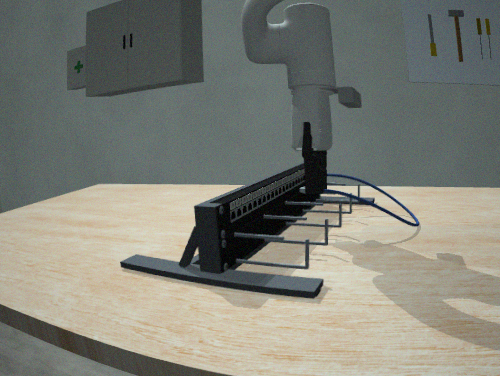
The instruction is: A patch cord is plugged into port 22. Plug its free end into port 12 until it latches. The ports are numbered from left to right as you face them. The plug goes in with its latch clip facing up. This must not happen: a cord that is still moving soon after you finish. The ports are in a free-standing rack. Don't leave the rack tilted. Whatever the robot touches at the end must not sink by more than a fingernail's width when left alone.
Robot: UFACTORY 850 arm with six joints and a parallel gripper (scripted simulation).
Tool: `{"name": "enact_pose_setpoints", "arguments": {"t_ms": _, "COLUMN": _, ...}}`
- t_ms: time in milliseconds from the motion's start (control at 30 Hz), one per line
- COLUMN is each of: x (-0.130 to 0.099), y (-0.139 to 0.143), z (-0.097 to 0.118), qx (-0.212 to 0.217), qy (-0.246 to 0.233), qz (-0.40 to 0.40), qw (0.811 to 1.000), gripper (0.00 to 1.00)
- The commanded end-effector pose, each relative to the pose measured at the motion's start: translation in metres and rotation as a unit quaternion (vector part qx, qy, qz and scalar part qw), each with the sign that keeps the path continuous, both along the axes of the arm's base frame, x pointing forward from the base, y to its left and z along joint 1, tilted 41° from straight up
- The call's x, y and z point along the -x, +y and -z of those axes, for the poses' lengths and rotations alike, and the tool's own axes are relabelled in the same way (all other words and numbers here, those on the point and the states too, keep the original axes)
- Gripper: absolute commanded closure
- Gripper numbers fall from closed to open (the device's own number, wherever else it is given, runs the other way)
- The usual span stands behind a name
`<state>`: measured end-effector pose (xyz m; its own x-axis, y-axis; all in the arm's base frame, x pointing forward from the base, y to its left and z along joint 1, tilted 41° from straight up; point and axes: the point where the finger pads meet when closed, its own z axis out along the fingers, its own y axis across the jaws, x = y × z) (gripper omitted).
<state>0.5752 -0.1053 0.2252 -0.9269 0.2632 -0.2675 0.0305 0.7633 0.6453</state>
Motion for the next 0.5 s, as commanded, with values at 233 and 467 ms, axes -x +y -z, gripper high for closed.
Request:
{"name": "enact_pose_setpoints", "arguments": {"t_ms": 233, "x": -0.0007, "y": -0.0005, "z": -0.0006, "qx": 0.0, "qy": -0.001, "qz": 0.0, "qw": 1.0, "gripper": 1.0}}
{"name": "enact_pose_setpoints", "arguments": {"t_ms": 467, "x": -0.0022, "y": -0.001, "z": -0.0011, "qx": 0.0, "qy": -0.001, "qz": 0.0, "qw": 1.0, "gripper": 1.0}}
